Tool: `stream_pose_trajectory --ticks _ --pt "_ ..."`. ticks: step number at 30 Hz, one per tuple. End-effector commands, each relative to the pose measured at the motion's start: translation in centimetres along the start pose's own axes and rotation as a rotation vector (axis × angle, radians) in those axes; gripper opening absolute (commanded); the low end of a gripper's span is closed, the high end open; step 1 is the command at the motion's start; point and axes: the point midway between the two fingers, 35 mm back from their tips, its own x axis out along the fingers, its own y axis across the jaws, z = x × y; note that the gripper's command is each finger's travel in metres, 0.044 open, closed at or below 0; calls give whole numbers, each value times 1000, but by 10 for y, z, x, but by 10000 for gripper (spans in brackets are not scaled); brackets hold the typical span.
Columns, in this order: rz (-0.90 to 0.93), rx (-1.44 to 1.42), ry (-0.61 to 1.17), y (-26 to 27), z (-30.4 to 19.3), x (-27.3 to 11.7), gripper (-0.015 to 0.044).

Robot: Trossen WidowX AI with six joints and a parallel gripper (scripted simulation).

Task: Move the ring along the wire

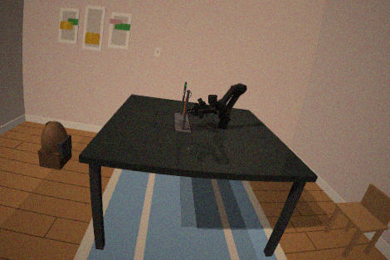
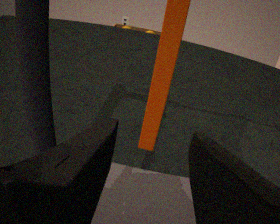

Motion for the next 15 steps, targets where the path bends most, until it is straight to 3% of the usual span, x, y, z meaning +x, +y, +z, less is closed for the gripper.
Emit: stream_pose_trajectory --ticks 1,12,15 --pt "-3 6 -3 -1 1 -1 160" --pt "-3 6 -3 -1 1 -1 160" --pt "0 1 0 0 1 -8 239"
